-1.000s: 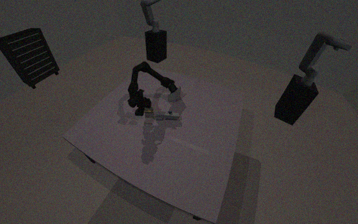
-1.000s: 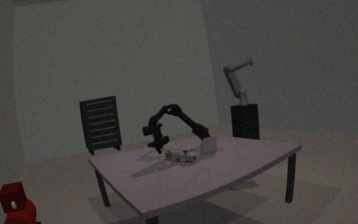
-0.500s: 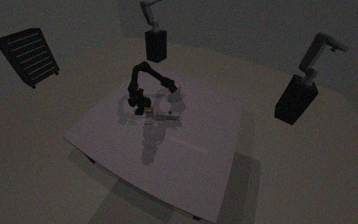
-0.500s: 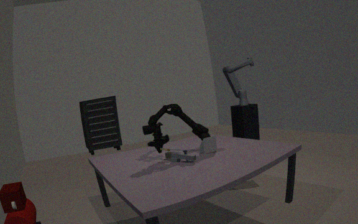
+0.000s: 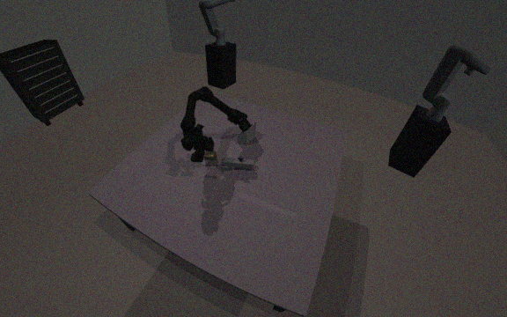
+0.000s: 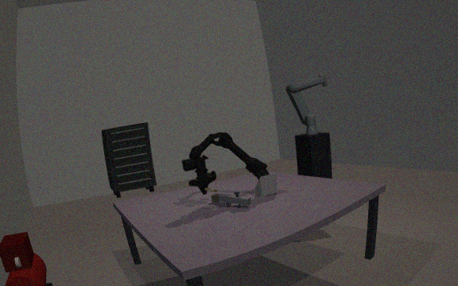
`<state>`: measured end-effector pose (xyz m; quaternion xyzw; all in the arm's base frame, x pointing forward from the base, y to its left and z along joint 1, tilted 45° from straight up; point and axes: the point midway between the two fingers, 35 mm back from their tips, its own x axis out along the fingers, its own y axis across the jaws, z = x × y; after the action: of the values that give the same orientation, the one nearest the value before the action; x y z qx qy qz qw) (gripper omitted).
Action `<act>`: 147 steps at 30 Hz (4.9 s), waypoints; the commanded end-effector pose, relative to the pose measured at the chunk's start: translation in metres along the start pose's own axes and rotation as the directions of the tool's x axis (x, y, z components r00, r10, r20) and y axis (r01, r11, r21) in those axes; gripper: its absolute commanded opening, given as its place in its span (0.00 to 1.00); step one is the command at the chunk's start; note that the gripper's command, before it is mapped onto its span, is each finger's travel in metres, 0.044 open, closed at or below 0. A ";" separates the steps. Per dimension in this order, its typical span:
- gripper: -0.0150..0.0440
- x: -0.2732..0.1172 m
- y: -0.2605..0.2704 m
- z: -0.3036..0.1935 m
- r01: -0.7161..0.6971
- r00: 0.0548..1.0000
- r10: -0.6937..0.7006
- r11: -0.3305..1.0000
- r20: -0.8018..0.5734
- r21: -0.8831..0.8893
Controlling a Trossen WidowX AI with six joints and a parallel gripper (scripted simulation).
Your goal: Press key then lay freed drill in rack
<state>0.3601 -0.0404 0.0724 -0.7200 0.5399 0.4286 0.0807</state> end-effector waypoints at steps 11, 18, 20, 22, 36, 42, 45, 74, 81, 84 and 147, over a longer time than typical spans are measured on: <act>0.25 -0.007 -0.001 0.000 0.005 1.000 -0.005 1.000 0.003 0.005; 0.25 -0.009 -0.002 0.000 0.005 1.000 -0.005 1.000 0.003 0.005; 0.25 -0.010 -0.002 0.000 0.005 1.000 -0.005 1.000 0.003 0.005; 0.25 -0.009 0.000 0.000 0.005 1.000 -0.005 1.000 0.003 0.005; 0.25 -0.002 0.025 -0.005 0.004 1.000 -0.004 1.000 0.003 0.004; 0.25 0.001 0.036 -0.006 0.004 1.000 -0.004 1.000 0.003 0.004; 0.25 0.002 0.041 -0.007 0.003 1.000 -0.003 1.000 0.002 0.003; 0.25 0.025 0.070 -0.013 0.002 1.000 -0.002 1.000 0.001 0.003; 0.25 0.030 0.070 -0.013 0.002 1.000 -0.002 1.000 0.001 0.003; 0.25 0.034 0.070 -0.013 0.002 1.000 -0.002 1.000 0.001 0.003; 1.00 -0.078 -0.057 0.112 0.160 0.907 -0.203 0.976 0.368 0.146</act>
<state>0.3416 0.0511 0.0622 -0.6895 0.4842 0.4928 0.2174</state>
